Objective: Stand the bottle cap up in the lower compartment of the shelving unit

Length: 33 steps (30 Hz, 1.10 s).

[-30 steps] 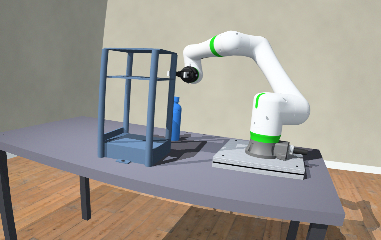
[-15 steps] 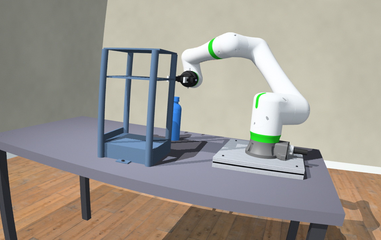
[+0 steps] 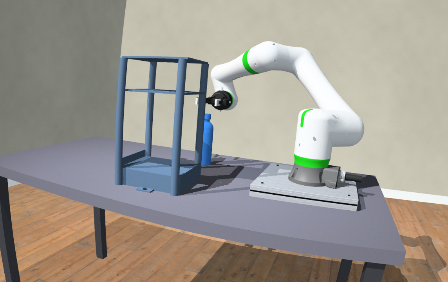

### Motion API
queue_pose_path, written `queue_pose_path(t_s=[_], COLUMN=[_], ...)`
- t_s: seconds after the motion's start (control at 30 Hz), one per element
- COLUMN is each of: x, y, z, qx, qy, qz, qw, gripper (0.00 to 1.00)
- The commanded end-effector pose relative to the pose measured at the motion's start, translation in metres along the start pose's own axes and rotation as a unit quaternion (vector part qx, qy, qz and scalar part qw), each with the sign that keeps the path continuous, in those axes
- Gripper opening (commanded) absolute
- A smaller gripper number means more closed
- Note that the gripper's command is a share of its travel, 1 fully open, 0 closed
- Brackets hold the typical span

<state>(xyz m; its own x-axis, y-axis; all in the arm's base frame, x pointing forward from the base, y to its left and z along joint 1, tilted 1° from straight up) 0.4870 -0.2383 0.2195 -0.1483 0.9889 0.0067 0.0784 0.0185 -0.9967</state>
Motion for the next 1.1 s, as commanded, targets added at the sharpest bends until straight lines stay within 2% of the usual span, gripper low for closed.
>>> queue_pose_path(t_s=[0.0,1.07], x=[0.000,0.000], y=[0.012,0.100], z=[0.001,0.009], qx=[0.000,0.000], qy=[0.000,0.000], qz=[0.000,0.000], qw=[1.000,1.000], gripper=[0.50,0.50])
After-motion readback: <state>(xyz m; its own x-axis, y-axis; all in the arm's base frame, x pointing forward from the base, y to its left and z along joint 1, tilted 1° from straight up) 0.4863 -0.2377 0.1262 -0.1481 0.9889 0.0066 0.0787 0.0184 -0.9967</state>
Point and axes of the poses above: the point where the finger pads meet when closed, its own x axis out along the fingers, its own z axis across the jaws, y = z × x, the point moved 9 cm from there along -x, back along the fingers, and after that the axes turned 5 degrees about -x, right-handed, at the moved point
